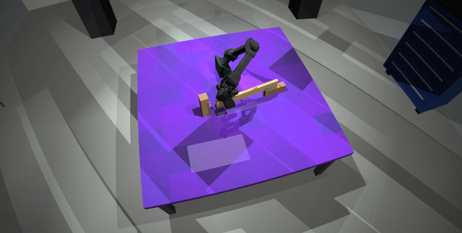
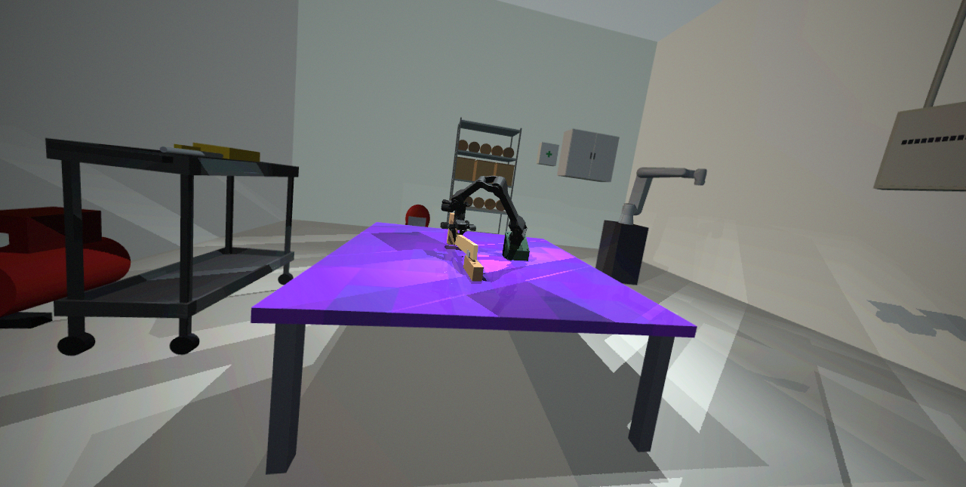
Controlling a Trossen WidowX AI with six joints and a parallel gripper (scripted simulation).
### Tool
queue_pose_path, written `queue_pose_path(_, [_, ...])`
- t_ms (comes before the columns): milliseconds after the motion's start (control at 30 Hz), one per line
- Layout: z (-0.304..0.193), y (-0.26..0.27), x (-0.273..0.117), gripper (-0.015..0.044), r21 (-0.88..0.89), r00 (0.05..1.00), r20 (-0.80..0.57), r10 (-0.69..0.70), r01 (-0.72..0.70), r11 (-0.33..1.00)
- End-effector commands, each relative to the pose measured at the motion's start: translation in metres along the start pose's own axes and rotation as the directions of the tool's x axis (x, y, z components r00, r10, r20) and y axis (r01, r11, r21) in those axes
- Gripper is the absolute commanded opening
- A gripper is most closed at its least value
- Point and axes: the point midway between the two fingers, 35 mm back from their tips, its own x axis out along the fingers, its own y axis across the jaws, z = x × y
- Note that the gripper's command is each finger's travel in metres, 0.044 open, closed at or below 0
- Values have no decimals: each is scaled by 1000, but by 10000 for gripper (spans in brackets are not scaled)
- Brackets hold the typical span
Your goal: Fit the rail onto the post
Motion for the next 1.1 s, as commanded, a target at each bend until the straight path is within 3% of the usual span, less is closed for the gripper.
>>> queue_pose_path(0, [-1, -1, -5, 0, -1, 1000, 1, -8, 8, 1000])
queue_pose_path(1067, [-1, -1, -21, 0, -1, 1000, 1, -8, 8, 1000])
